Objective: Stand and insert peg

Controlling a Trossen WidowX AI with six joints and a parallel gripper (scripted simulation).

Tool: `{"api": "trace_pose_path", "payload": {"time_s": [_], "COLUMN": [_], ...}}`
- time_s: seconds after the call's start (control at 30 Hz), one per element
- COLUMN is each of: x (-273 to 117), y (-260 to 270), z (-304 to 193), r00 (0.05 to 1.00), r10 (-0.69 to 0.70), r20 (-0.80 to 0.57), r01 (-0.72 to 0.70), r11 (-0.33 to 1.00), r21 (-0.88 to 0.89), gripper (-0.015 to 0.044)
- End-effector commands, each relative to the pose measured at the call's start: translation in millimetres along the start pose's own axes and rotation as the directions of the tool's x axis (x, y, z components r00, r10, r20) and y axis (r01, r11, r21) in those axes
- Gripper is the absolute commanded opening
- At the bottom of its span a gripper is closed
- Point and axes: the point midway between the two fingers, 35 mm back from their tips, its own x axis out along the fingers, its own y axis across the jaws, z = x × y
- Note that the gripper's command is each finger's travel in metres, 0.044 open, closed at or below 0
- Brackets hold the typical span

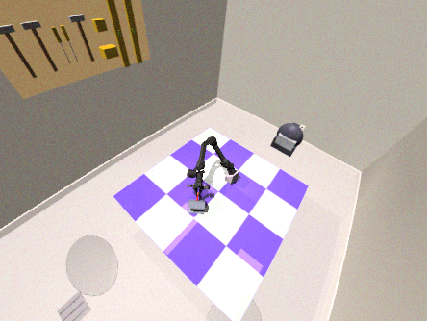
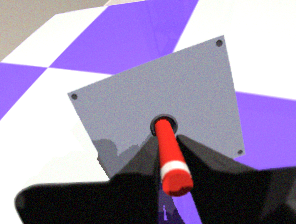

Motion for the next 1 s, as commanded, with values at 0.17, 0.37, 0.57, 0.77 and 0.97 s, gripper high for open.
{"api": "trace_pose_path", "payload": {"time_s": [0.17,0.37,0.57,0.77,0.97], "x": [6.5,9.6,11.1,10.1,10.1], "y": [-1.4,-1.7,-1.9,-0.8,-0.8], "z": [1.0,1.4,1.7,0.7,0.7], "r00": [1.000,1.000,1.000,1.000,1.000], "r10": [-0.002,-0.002,-0.003,0.000,0.000], "r20": [0.001,0.001,0.001,0.000,0.000], "r01": [0.002,0.002,0.003,0.000,0.000], "r11": [1.000,1.000,1.000,1.000,1.000], "r21": [0.001,0.001,0.001,0.000,0.000], "gripper": [0.0000,0.0000,0.0000,0.0000,0.0079]}}
